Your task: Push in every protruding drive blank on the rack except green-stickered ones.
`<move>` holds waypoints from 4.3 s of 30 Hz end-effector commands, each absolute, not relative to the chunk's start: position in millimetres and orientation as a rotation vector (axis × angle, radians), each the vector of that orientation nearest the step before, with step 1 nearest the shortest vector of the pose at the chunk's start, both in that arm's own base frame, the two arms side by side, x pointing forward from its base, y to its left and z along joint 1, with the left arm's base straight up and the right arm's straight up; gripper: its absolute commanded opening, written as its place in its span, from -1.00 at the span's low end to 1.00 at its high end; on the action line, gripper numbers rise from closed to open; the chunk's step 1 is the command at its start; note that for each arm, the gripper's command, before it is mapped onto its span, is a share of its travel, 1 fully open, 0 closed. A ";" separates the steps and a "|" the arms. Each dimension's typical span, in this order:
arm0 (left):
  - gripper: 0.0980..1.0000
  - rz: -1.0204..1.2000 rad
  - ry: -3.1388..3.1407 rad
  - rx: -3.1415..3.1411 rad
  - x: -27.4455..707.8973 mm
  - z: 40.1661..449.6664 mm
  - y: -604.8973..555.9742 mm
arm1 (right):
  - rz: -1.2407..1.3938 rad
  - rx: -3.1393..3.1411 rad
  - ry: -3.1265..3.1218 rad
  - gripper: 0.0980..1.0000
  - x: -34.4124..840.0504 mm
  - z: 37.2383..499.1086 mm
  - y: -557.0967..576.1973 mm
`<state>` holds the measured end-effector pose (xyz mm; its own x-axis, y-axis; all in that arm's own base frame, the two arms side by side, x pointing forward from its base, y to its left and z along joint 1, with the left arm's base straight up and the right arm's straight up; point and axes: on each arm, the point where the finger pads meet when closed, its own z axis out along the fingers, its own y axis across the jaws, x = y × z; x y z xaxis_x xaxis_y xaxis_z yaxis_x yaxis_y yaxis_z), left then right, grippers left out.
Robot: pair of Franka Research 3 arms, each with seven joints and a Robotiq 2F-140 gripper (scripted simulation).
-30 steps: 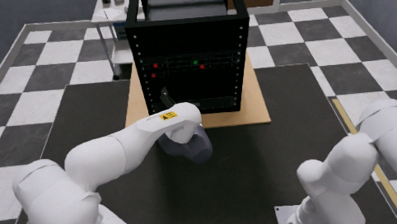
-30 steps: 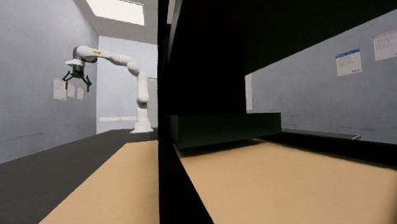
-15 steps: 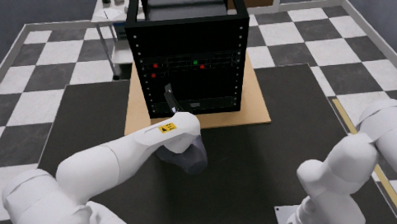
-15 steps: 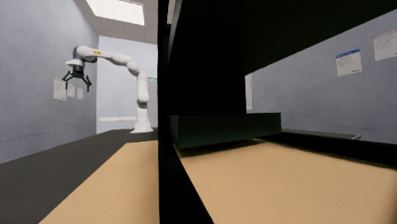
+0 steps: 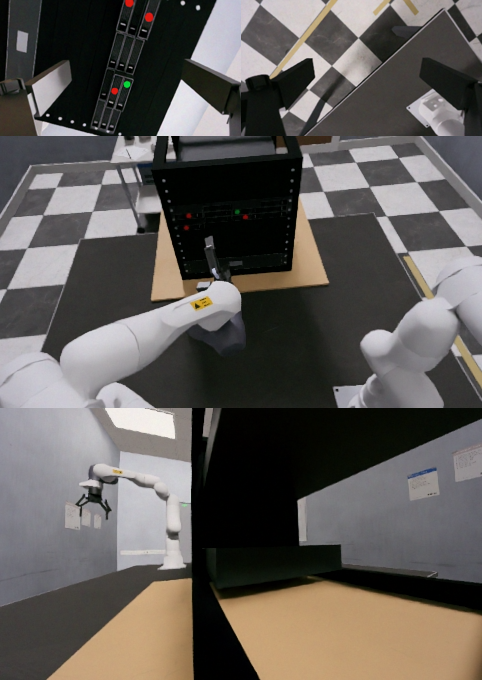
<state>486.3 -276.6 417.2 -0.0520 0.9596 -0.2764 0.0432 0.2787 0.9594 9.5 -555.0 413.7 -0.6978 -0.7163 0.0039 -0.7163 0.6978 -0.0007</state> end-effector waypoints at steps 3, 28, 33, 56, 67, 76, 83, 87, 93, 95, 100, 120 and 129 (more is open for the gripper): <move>1.00 1.086 1.326 1.120 482.8 419.3 -279.6 | 0.000 1.226 -2.892 1.00 9.1 413.0 -554.4; 1.00 1.178 1.192 1.220 471.4 426.6 -283.4 | 0.000 1.226 -2.892 1.00 9.1 413.0 -554.4; 1.00 1.182 1.186 1.224 470.9 426.9 -283.6 | 0.000 1.226 -2.892 1.00 9.1 413.0 -554.4; 1.00 1.184 1.184 1.226 470.7 427.0 -283.6 | 0.000 1.226 -2.892 1.00 9.1 413.0 -554.4; 1.00 1.184 1.184 1.226 470.7 427.0 -283.6 | 0.000 1.226 -2.892 1.00 9.1 413.0 -554.4; 1.00 1.184 1.184 1.226 470.7 427.0 -283.6 | 0.000 1.226 -2.892 1.00 9.1 413.0 -554.4; 1.00 1.184 1.184 1.226 470.7 427.0 -283.6 | 0.000 1.226 -2.892 1.00 9.1 413.0 -554.4; 1.00 1.184 1.184 1.226 470.7 427.0 -283.6 | 0.000 1.226 -2.892 1.00 9.1 413.0 -554.4; 1.00 1.184 1.184 1.226 470.7 427.0 -283.6 | 0.000 1.226 -2.892 1.00 9.1 413.0 -554.4; 1.00 1.184 1.184 1.226 470.9 427.0 -283.8 | 0.000 1.226 -2.892 1.00 9.1 413.0 -554.4; 1.00 1.183 1.183 1.226 473.6 427.0 -286.0 | 0.000 1.226 -2.892 1.00 9.1 413.0 -554.4; 1.00 1.183 1.183 1.225 525.2 426.8 -329.4 | 0.000 1.226 -2.892 1.00 9.1 413.0 -554.4; 1.00 1.183 1.183 1.225 565.1 426.6 -362.9 | 0.000 1.226 -2.892 1.00 9.1 413.0 -554.4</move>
